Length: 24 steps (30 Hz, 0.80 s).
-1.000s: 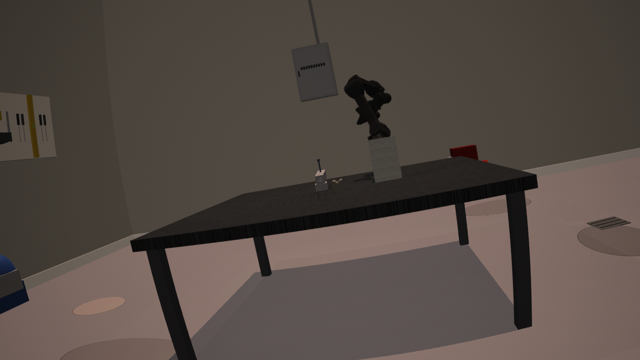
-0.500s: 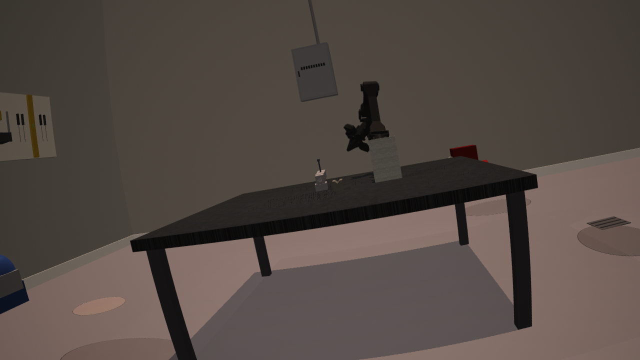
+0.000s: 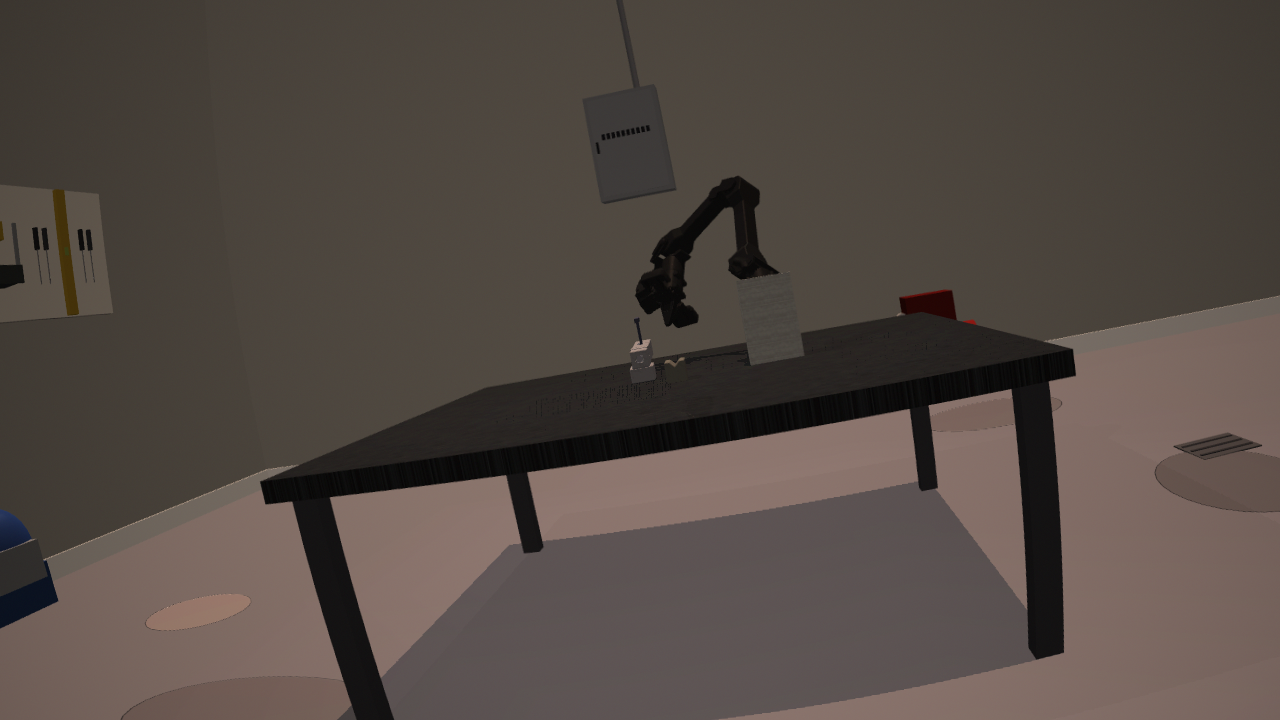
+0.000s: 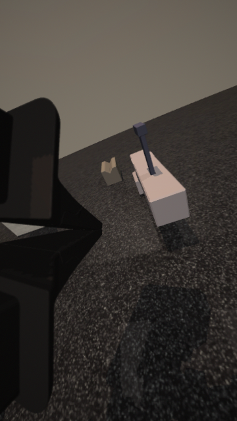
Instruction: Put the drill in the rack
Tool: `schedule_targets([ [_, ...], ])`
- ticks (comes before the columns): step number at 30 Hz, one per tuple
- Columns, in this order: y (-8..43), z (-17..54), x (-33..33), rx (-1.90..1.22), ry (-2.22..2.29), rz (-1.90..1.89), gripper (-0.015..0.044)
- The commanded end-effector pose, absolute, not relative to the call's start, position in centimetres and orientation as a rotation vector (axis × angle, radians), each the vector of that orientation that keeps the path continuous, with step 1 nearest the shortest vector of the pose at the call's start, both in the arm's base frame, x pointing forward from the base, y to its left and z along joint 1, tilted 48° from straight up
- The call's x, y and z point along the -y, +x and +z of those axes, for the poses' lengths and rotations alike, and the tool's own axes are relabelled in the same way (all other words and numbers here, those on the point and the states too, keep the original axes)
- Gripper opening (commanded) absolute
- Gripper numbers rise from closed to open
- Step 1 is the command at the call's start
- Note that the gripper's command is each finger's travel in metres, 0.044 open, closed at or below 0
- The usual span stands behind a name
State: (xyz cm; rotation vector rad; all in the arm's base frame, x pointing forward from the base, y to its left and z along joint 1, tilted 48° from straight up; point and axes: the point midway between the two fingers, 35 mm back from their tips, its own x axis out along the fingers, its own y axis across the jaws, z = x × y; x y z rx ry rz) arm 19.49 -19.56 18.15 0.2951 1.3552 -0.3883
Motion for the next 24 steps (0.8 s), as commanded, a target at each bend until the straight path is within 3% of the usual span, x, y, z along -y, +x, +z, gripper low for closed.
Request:
schedule_targets([
  [1,21.4,15.8,17.4,-1.505,0.19,-0.438,0.0],
  [9,24.6,12.8,12.8,-1.644,-0.16,-0.584,0.0],
  [16,27.3,11.7,8.1,-1.539,-0.534,-0.72,0.0],
  [24,27.6,11.7,7.6,-1.518,-0.568,-0.73,0.0],
])
